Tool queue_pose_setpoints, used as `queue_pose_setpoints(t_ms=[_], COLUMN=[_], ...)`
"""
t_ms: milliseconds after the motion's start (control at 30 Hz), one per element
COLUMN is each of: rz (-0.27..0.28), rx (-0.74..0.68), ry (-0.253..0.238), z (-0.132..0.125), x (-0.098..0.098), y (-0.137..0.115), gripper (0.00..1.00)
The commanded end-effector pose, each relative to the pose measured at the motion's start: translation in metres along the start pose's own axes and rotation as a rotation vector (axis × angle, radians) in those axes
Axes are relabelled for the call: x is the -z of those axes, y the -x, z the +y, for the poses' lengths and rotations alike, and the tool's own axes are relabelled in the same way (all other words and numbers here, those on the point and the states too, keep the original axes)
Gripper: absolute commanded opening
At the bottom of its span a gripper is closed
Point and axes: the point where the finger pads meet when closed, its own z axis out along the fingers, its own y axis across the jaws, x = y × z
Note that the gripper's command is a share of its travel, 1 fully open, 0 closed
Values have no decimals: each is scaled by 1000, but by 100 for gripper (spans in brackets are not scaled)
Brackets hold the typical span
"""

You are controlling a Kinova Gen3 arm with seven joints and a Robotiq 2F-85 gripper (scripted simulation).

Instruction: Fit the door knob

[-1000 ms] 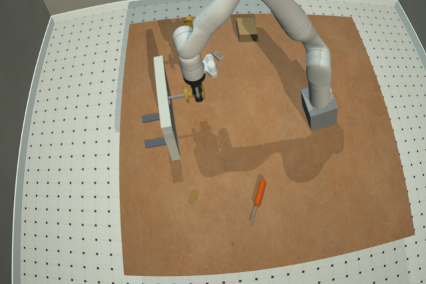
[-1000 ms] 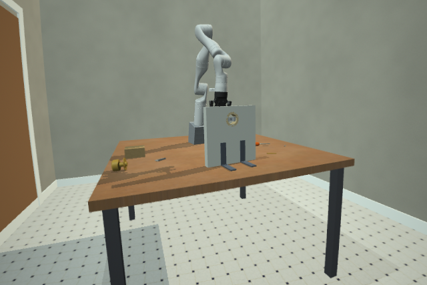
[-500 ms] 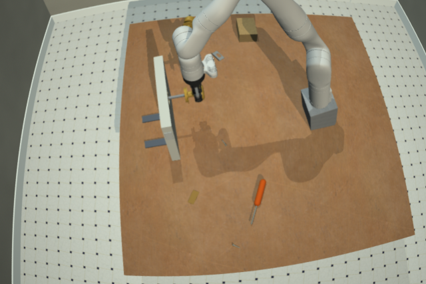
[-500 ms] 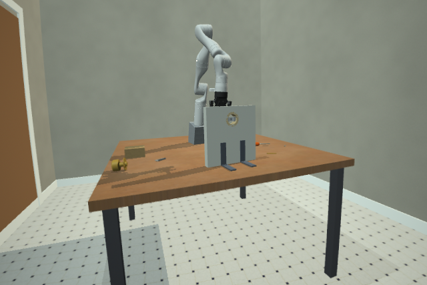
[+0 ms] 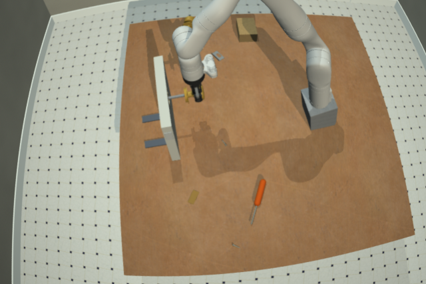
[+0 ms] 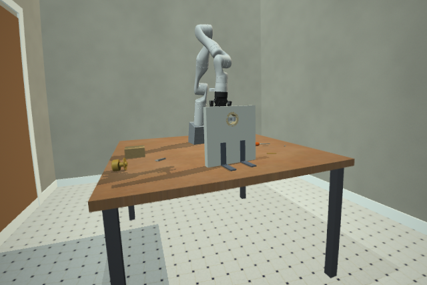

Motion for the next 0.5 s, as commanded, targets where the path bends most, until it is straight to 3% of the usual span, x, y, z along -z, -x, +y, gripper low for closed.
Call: queue_pose_setpoints(t_ms=[0, 467], rz=[-2, -2], rx=[0, 0], ry=[0, 0], z=[0, 0], x=[1, 1], y=[1, 5], gripper=[63, 63])
